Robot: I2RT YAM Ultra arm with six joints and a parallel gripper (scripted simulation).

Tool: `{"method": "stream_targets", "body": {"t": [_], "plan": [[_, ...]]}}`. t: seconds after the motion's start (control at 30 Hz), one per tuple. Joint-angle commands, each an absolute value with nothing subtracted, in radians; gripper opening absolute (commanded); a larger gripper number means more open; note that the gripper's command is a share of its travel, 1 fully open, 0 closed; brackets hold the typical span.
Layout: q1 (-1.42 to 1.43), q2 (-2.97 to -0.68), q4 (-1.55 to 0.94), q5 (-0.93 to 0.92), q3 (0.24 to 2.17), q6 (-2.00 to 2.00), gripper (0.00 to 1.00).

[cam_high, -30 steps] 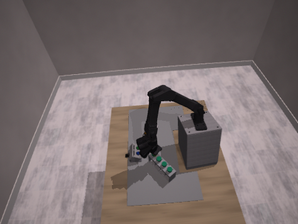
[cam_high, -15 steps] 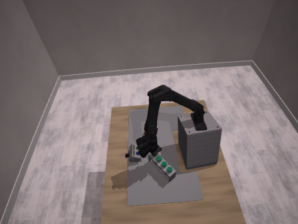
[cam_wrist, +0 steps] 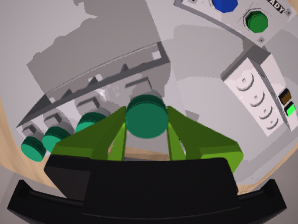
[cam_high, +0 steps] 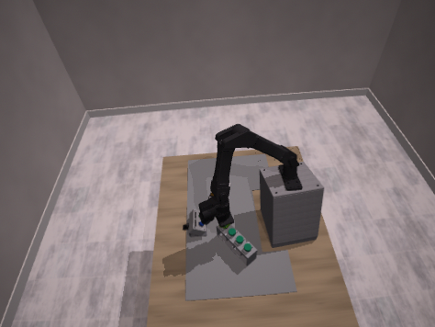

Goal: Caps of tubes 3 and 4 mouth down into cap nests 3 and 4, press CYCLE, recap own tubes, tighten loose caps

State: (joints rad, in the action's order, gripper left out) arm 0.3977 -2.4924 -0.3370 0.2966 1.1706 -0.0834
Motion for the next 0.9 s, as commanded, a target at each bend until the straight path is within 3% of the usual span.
{"method": "stream_targets", "body": {"t": [0.0,0.37,0.4,0.87], "plan": [[0.4,-2.487,-0.333,0.293,1.178,-0.248,0.0],[0.4,-2.487,-0.333,0.293,1.178,-0.4,0.0],[0.4,-2.488,-0.333,0.293,1.178,-0.4,0.49],[0.4,-2.485,-0.335,0.293,1.178,-0.321,0.49]]}}
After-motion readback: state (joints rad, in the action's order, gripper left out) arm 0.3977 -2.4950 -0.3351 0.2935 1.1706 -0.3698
